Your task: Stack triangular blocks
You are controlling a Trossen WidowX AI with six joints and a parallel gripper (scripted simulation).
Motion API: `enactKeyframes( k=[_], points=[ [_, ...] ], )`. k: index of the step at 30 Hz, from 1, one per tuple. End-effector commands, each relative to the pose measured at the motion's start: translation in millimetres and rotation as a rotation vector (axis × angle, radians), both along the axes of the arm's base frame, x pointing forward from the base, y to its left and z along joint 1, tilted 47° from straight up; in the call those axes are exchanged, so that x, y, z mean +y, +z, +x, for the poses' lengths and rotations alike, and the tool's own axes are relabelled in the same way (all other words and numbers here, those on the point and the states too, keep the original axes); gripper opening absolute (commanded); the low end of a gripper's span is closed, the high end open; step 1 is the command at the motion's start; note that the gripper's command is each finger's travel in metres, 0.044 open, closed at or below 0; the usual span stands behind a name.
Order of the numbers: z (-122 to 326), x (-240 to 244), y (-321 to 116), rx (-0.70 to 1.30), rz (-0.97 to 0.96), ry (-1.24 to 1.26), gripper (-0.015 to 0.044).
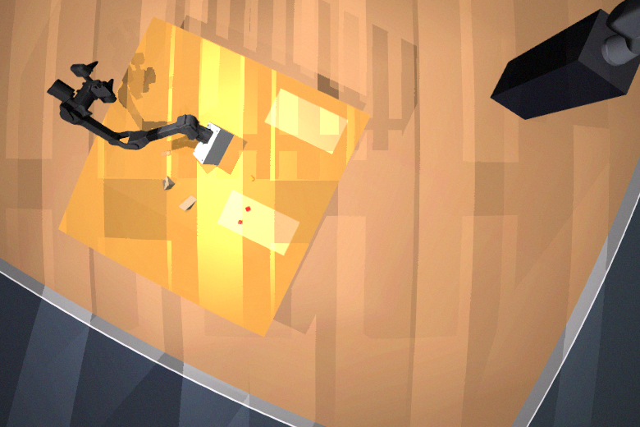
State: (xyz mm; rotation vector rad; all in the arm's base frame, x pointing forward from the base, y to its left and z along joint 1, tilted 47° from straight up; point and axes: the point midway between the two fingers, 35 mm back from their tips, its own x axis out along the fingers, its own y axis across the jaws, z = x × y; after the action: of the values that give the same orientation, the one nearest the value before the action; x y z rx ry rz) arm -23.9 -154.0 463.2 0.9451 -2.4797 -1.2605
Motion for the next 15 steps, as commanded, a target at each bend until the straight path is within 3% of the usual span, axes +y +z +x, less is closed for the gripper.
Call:
enactKeyframes(
  k=[1, 8, 15],
  points=[
    [-59.7, 48.7, -4.8, -0.055, 0.084, -0.231, 0.044],
    [-117.9, 148.6, -27.6, -0.207, 0.252, -0.571, 0.044],
    [-123.5, 258.6, -67.6, -0.46, 0.423, -0.828, 0.044]
  ],
)
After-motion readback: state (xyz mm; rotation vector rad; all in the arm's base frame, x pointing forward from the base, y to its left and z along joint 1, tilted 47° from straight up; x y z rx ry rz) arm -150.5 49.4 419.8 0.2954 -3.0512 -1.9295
